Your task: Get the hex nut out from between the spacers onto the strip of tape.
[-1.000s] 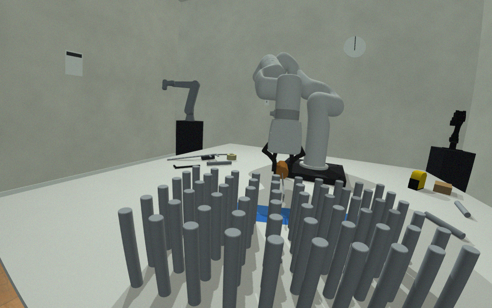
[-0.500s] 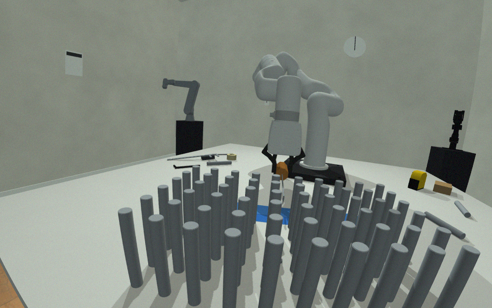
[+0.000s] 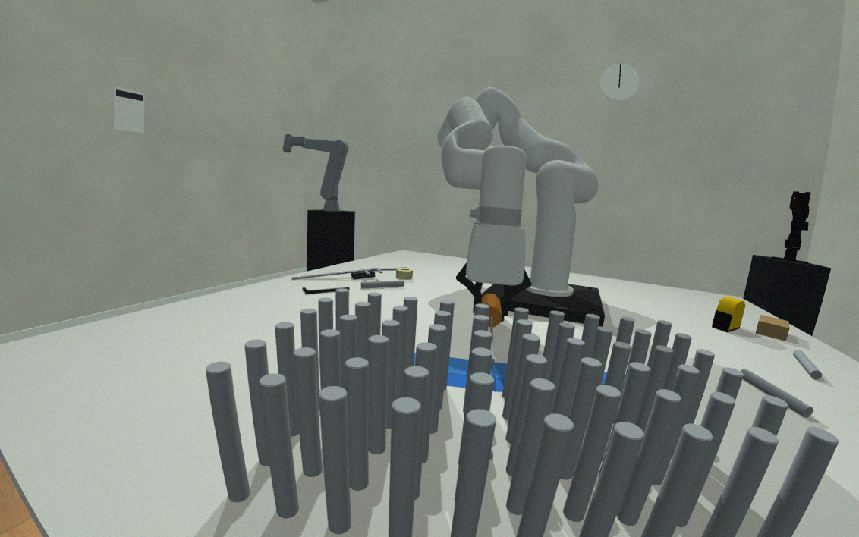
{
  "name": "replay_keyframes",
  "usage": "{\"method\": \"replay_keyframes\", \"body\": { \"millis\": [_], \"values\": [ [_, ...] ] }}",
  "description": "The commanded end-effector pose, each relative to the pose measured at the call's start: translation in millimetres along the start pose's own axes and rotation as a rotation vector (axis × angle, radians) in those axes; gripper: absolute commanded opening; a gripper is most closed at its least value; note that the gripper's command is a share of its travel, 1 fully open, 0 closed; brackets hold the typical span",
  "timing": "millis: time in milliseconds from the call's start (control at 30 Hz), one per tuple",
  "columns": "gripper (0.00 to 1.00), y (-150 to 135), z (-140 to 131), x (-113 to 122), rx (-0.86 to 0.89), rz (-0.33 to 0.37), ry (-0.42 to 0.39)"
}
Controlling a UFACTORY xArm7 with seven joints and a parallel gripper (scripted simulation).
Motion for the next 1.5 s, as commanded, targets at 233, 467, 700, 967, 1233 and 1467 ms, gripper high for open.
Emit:
{"method": "replay_keyframes", "body": {
  "millis": [233, 467, 700, 967, 1233, 1467],
  "values": [
    [0.00, -1, -2, -3, 0.000, 0.002, -0.002],
    [0.00, -1, -2, -3, 0.000, 0.002, -0.002],
    [0.00, -1, -2, -3, 0.000, 0.002, -0.002],
    [0.00, -1, -6, -3, 0.000, 0.002, -0.002],
    [0.00, -1, -16, -3, 0.000, 0.002, -0.002],
    [0.00, -2, -34, -3, 0.000, 0.002, -0.002]
  ]
}}
Point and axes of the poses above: the point where the finger pads meet when closed, its own x axis back along the fingers, its own y axis across the jaws, z = x × y, the point moved 6 cm from there along x, back along the fingers, and after that the axes turned 2 degrees about x, right-handed, at the moved point
